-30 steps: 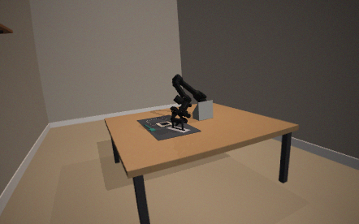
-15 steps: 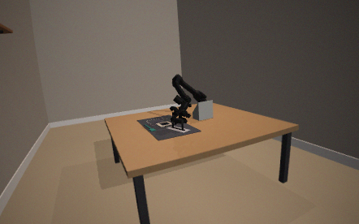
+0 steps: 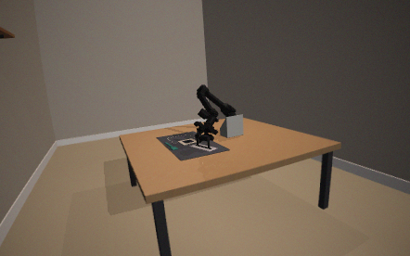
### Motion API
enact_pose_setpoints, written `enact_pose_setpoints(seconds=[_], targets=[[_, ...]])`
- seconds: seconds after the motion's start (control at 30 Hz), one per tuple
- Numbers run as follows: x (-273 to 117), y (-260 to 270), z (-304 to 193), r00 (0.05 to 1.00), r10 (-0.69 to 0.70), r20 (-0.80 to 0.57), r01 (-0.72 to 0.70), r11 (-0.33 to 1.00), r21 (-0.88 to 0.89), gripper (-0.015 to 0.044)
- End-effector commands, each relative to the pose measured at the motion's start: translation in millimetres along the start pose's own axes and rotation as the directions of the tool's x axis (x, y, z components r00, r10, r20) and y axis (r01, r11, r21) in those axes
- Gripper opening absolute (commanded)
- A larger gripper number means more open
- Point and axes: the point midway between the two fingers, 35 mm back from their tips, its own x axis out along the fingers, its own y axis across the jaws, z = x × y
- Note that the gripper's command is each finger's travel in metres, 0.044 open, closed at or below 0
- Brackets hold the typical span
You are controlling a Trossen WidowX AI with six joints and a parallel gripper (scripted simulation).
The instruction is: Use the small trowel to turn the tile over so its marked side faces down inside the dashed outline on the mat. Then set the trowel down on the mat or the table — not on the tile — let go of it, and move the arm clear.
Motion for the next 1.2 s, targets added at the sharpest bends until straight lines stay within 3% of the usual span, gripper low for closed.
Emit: enact_pose_setpoints(seconds=[0.0, 0.37, 0.87, 1.17], targets=[[-8, -15, 0, 1.0, -0.011, -0.001, 0.011, 1.0, 0.004, 0.0], [-37, -45, 1, 1.0, -0.012, 0.001, 0.012, 1.0, 0.005, 0.0], [-37, -46, 0, 1.0, -0.012, -0.002, 0.012, 1.0, 0.01, 0.0], [-17, -50, -18, 0.989, -0.008, -0.145, 0.044, 0.968, 0.248, 0.0]])
